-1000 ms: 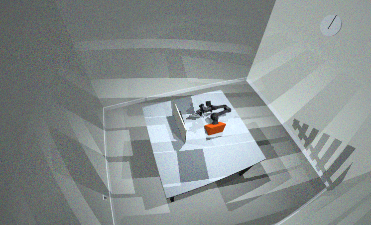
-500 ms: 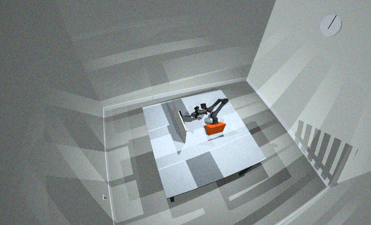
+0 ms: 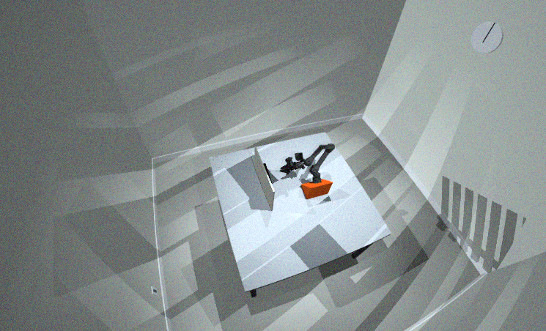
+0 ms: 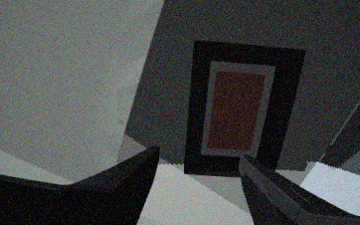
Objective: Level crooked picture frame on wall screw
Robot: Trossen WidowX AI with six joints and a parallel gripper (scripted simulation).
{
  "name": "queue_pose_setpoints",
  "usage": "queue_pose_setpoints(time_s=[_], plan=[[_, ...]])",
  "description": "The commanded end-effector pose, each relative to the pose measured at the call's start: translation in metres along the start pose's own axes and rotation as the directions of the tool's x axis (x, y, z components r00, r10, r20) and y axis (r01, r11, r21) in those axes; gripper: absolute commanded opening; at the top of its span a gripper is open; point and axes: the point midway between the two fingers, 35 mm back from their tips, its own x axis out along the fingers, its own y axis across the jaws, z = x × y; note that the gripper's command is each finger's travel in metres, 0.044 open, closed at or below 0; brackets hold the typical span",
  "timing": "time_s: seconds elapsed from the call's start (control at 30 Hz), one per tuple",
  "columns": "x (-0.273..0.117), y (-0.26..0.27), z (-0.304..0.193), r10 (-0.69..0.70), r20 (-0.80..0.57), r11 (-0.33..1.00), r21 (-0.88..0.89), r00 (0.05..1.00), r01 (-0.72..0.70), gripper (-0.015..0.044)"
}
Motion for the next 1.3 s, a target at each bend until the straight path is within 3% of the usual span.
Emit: queue_pose_setpoints(time_s=[0.0,0.37,1.27], plan=[[0.008,0.001,0.002,0.001,-0.004,1.0,-0.002,1.0,-0.001,0.026],[0.078,0.0,-0.001,0.003,-0.001,1.0,-0.002,1.0,-0.003,0.026],[0.094,0.0,0.0,0.003,0.0,1.0,-0.002,1.0,-0.003,0.026]])
